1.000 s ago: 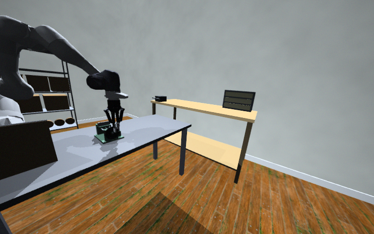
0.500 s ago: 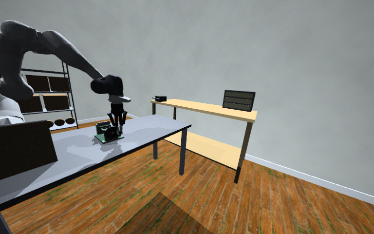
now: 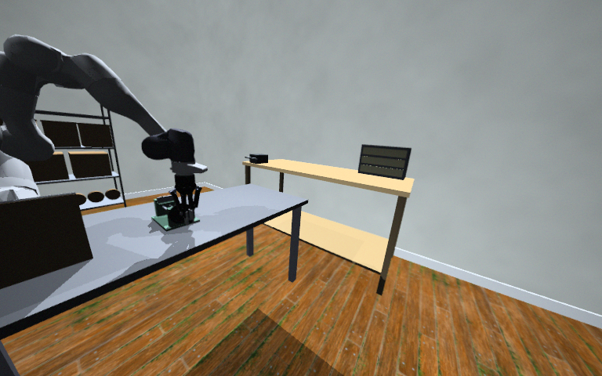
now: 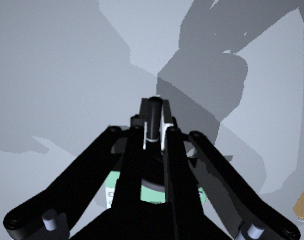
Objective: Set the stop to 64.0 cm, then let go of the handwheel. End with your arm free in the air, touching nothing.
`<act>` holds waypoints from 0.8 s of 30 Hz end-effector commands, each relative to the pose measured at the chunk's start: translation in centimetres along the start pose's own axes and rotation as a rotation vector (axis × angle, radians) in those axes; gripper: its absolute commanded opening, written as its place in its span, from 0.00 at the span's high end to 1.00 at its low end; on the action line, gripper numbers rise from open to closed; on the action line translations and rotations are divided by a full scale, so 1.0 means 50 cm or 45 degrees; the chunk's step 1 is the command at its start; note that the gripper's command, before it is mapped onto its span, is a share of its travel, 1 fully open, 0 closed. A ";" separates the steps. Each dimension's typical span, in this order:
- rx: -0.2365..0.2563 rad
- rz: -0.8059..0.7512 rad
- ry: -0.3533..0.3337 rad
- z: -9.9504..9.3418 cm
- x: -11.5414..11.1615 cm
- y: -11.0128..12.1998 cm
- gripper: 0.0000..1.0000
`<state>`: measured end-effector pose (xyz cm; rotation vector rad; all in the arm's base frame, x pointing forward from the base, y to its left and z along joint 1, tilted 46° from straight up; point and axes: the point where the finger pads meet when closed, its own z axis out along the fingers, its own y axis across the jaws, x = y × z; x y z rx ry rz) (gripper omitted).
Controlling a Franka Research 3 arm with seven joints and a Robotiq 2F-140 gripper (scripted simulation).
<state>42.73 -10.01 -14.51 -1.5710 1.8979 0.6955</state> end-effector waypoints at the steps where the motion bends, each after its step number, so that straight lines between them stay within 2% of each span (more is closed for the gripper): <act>1: -0.002 -0.009 0.001 0.010 0.002 0.020 0.96; 12: -0.002 -0.009 0.001 0.008 0.003 0.057 0.96; 24: -0.002 -0.009 0.001 -0.018 0.003 0.093 0.96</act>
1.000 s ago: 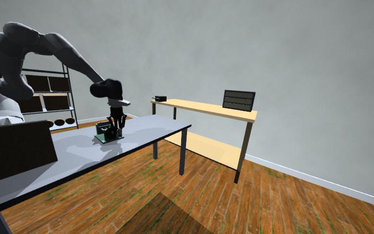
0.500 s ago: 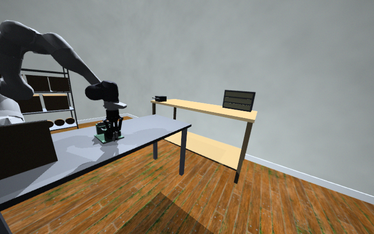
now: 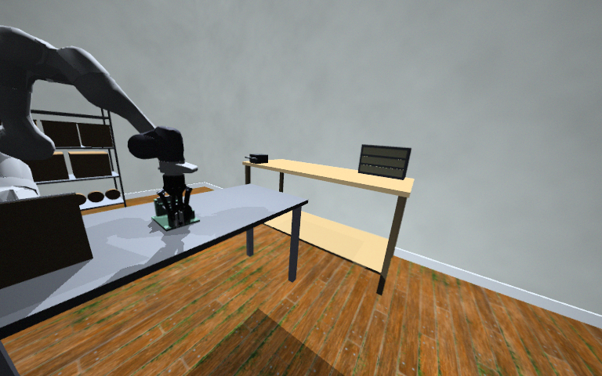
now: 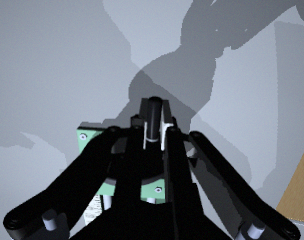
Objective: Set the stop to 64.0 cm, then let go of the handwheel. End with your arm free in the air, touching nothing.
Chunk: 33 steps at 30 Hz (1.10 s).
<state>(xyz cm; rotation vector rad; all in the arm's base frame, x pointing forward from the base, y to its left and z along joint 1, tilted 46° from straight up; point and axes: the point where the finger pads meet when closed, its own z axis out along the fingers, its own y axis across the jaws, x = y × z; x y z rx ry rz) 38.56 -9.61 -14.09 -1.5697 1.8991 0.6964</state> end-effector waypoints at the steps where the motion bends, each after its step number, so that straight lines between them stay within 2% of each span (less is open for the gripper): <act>1: -0.002 -0.011 0.001 -0.012 0.002 0.012 0.96; 13: -0.002 -0.011 0.001 -0.079 0.002 0.016 0.96; 24: -0.002 -0.011 0.001 -0.111 0.002 -0.013 0.96; 33: -0.002 -0.011 0.001 -0.120 0.002 -0.035 0.96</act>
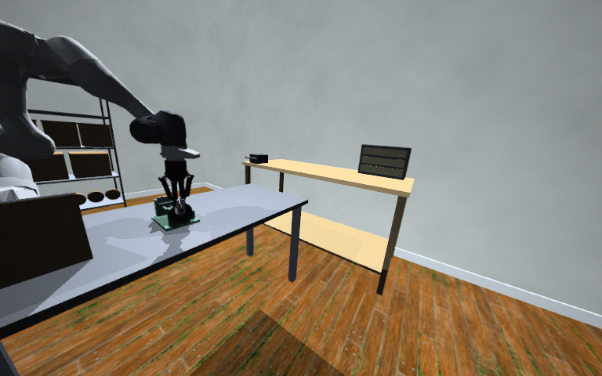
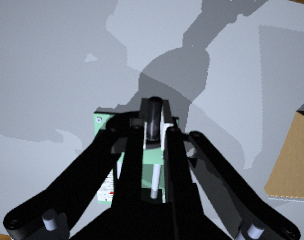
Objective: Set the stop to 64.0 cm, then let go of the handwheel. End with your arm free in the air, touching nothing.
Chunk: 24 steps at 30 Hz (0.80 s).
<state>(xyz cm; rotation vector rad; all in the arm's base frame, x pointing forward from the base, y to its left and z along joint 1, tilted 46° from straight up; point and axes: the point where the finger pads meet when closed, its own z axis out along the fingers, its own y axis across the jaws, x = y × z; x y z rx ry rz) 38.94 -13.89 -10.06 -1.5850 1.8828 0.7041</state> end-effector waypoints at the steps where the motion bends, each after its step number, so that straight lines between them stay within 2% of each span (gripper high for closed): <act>1: 0.011 0.007 0.006 -0.004 0.002 -0.018 0.96; 24: 0.011 0.007 0.006 0.013 0.002 -0.076 0.96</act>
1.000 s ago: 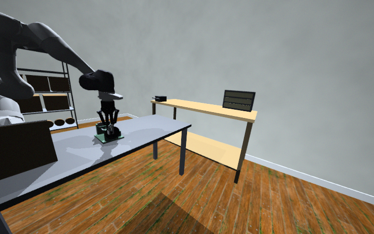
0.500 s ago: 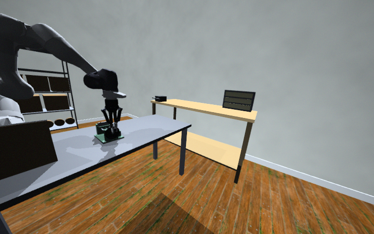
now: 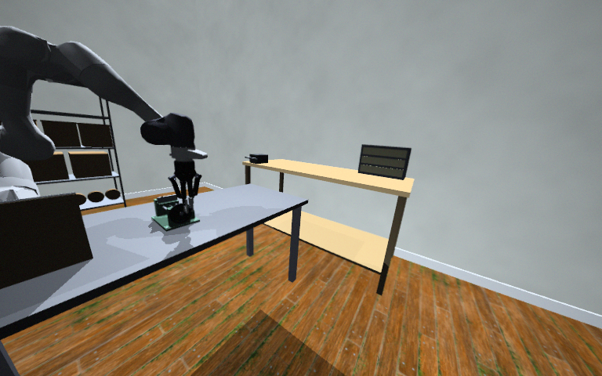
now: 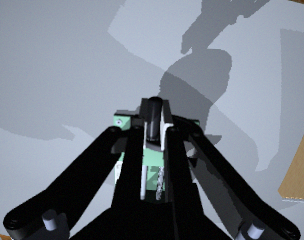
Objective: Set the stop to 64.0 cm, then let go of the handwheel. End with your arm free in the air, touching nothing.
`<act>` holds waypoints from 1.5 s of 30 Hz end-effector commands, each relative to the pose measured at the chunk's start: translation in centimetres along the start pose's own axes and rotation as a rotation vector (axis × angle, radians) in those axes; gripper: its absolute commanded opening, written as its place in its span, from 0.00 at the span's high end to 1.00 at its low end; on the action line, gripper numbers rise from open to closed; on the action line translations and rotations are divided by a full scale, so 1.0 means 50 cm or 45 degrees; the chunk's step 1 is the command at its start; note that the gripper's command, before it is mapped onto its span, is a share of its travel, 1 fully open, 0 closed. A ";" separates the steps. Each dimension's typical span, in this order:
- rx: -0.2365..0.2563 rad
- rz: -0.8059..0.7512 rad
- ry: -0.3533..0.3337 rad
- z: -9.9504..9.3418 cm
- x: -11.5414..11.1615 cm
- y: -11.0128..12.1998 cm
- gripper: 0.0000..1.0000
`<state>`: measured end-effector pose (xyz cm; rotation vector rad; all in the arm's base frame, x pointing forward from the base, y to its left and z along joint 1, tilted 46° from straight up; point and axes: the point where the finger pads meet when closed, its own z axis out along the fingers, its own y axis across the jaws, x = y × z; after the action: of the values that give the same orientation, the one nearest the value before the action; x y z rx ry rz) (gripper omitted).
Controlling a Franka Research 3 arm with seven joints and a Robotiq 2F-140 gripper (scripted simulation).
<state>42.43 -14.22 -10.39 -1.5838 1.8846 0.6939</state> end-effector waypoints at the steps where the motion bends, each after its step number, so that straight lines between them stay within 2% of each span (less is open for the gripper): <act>1: 0.002 0.008 0.002 0.009 0.002 -0.008 0.96; 22: 0.002 0.008 0.002 0.056 0.002 -0.029 0.96; 45: 0.002 0.008 0.002 0.099 0.002 -0.017 0.96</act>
<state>43.89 -11.17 -13.62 -1.5737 1.8927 0.6962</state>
